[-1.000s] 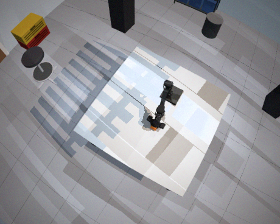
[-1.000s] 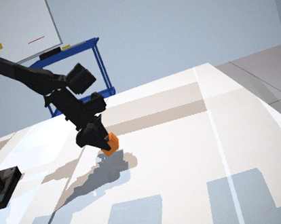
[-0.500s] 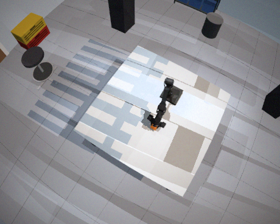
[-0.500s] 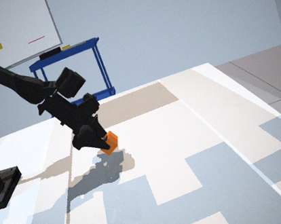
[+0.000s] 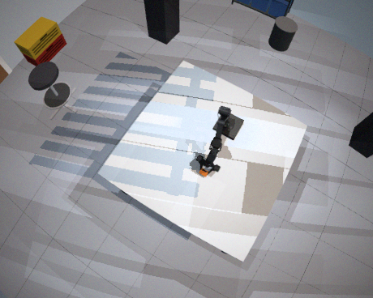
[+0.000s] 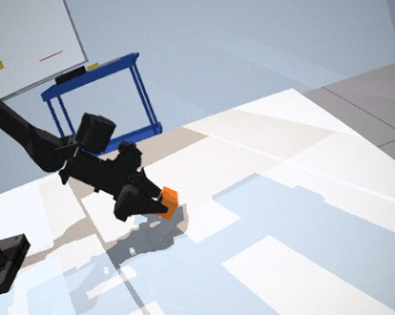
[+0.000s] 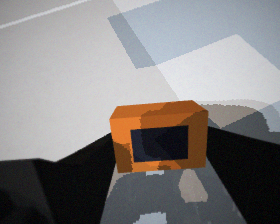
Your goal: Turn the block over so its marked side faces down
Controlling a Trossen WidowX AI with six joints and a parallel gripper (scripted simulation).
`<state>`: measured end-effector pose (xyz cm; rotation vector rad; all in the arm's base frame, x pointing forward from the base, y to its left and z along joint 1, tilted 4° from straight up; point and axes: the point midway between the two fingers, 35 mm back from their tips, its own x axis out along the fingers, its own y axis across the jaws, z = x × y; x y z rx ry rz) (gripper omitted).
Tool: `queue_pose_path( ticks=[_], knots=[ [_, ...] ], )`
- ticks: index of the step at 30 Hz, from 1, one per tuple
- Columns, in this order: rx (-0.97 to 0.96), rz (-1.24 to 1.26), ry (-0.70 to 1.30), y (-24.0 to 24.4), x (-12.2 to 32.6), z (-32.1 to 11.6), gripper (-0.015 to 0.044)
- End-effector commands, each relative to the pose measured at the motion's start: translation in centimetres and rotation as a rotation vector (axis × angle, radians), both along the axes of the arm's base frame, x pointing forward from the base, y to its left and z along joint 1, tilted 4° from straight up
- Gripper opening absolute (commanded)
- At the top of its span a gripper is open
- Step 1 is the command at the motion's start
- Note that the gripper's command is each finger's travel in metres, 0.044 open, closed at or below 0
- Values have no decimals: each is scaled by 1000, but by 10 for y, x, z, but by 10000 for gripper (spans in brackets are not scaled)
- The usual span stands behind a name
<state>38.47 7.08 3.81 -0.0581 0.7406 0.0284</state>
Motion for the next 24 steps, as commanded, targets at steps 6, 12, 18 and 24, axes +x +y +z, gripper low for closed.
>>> queue_pose_path(
  ticks=[6,12,18,24],
  knots=[
    [0,7,-127,0,0,-11,0],
    [3,10,-215,-2,-4,-13,0],
    [7,10,-302,-4,-11,-11,0],
    [11,10,-366,-6,-18,-8,0]
  ],
)
